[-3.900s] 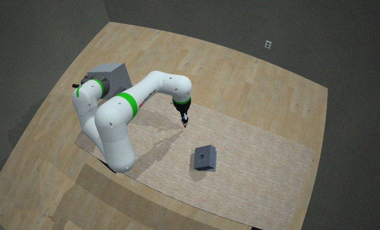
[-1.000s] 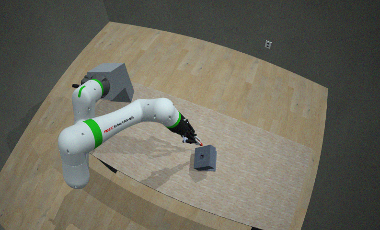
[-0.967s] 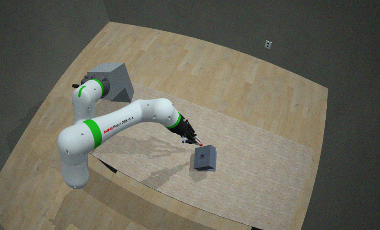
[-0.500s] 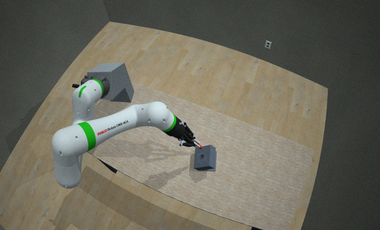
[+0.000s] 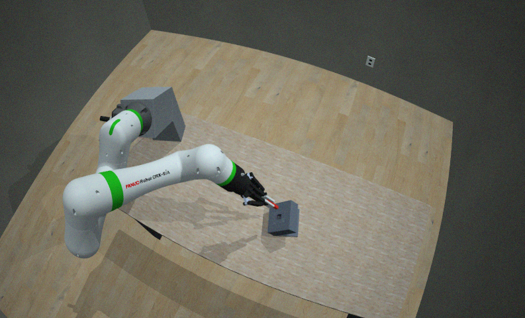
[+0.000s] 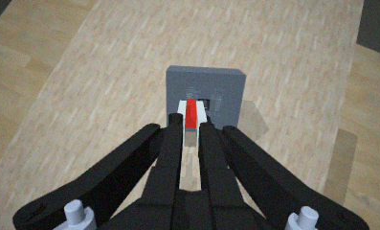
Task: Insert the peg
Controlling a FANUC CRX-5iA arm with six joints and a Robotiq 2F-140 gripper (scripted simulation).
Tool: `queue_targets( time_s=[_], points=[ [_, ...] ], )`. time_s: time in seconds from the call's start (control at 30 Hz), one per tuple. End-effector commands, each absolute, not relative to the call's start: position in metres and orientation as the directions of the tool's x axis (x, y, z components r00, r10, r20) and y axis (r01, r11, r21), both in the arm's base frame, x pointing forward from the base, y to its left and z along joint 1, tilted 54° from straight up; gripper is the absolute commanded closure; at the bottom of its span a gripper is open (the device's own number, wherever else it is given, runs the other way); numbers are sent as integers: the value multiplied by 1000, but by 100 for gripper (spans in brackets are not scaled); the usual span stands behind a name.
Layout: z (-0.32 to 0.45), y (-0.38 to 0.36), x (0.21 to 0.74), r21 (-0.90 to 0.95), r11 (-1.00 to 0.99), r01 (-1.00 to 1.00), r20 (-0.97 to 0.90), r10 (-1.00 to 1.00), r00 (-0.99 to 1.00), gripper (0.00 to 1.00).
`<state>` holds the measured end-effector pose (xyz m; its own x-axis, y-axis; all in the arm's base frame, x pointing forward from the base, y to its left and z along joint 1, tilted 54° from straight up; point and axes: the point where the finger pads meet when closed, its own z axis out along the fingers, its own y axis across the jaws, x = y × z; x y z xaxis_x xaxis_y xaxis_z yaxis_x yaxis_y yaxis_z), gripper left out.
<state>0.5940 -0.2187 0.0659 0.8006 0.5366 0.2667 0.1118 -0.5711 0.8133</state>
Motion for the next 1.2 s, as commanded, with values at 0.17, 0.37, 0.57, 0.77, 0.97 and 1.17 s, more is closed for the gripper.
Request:
queue_targets(
  time_s=[0.17,0.37,0.57,0.77,0.97,1.17],
  points=[
    [76,-220,587,813,-574,102,291,551,782,100],
    [81,-221,582,812,-575,99,300,557,774,100],
    [86,-222,575,812,-575,95,311,566,764,100],
    [90,-222,567,812,-575,94,320,574,754,100],
    [93,-222,561,813,-575,94,324,579,748,100],
    [95,-222,551,813,-574,95,328,587,740,100]
  ],
)
